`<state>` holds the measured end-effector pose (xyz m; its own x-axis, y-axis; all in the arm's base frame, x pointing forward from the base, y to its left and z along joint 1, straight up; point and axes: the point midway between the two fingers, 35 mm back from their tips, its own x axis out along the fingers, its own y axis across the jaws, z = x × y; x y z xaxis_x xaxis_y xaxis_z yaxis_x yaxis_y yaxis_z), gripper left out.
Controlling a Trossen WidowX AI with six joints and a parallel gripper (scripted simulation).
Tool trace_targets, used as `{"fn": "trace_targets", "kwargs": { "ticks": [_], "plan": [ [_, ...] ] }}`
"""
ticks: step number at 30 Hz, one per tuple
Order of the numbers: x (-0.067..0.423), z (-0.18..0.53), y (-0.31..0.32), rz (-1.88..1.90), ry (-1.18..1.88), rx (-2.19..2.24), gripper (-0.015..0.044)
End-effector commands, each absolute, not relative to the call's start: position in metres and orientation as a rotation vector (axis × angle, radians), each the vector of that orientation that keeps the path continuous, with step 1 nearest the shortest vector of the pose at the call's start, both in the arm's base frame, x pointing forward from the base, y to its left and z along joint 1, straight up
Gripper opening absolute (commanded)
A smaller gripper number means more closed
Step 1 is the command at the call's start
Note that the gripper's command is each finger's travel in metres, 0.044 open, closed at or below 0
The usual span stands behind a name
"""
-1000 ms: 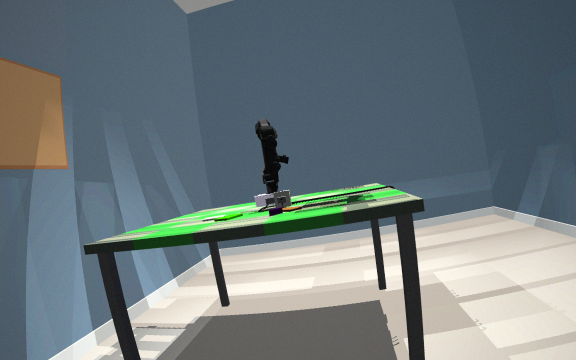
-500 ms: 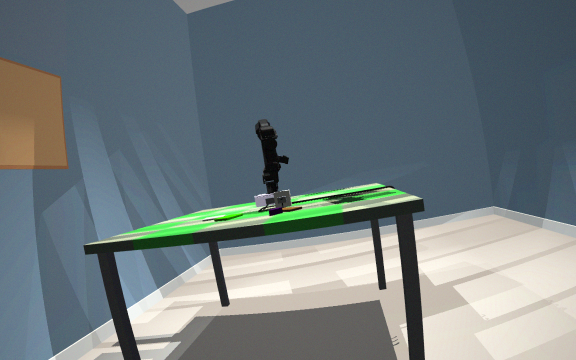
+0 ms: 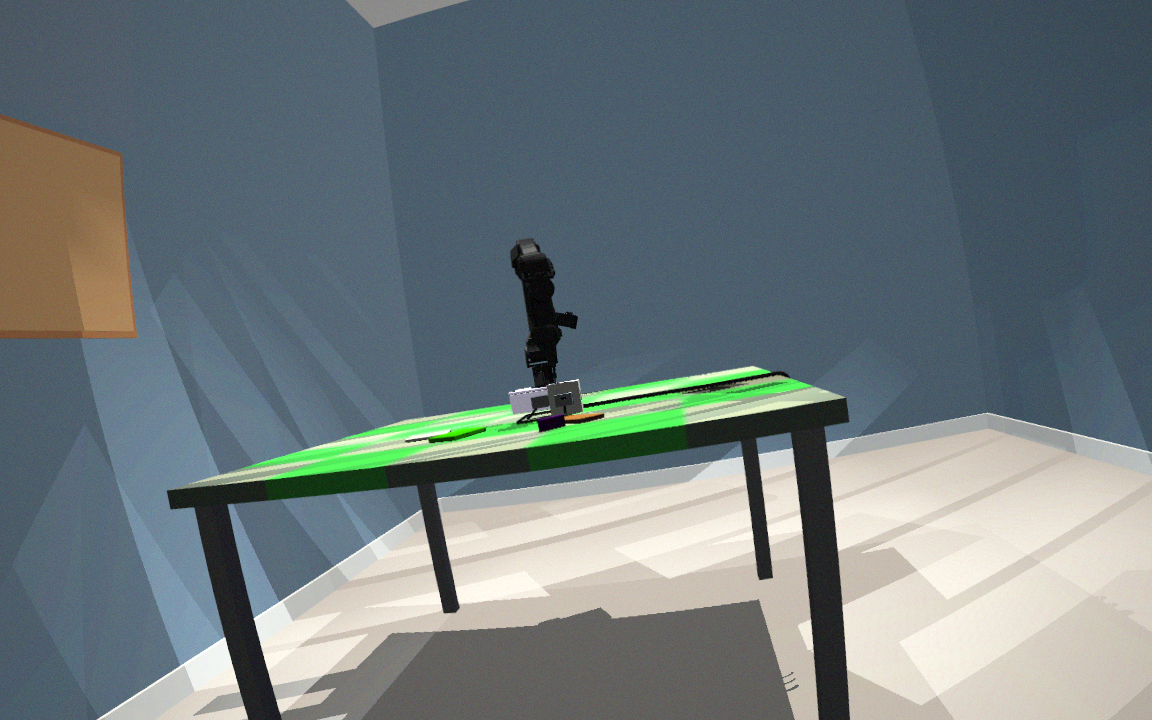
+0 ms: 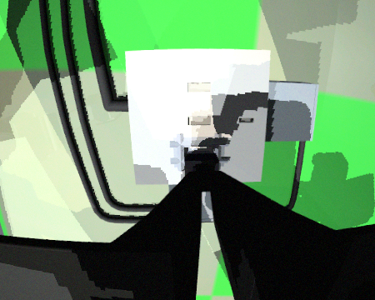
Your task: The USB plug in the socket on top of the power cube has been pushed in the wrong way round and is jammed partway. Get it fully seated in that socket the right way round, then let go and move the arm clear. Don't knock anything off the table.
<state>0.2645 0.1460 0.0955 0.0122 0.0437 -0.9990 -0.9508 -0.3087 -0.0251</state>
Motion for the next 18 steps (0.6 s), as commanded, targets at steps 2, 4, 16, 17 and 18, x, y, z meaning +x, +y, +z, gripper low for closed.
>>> {"fn": "trace_targets", "kwargs": {
  "ticks": [2, 4, 16, 17, 18],
  "plan": [
    [0.2648, 0.0948, 0.1466, 1.440, 0.997, -1.407, 0.0000],
    [0.2648, 0.0946, 0.1466, 1.440, 0.997, -1.407, 0.0000],
    [0.2648, 0.0931, 0.1466, 1.440, 0.997, -1.407, 0.0000],
    [0.2648, 0.0930, 0.1466, 1.440, 0.997, -1.407, 0.0000],
    [0.2648, 0.0929, 0.1466, 1.440, 0.997, -1.407, 0.0000]
  ]
}}
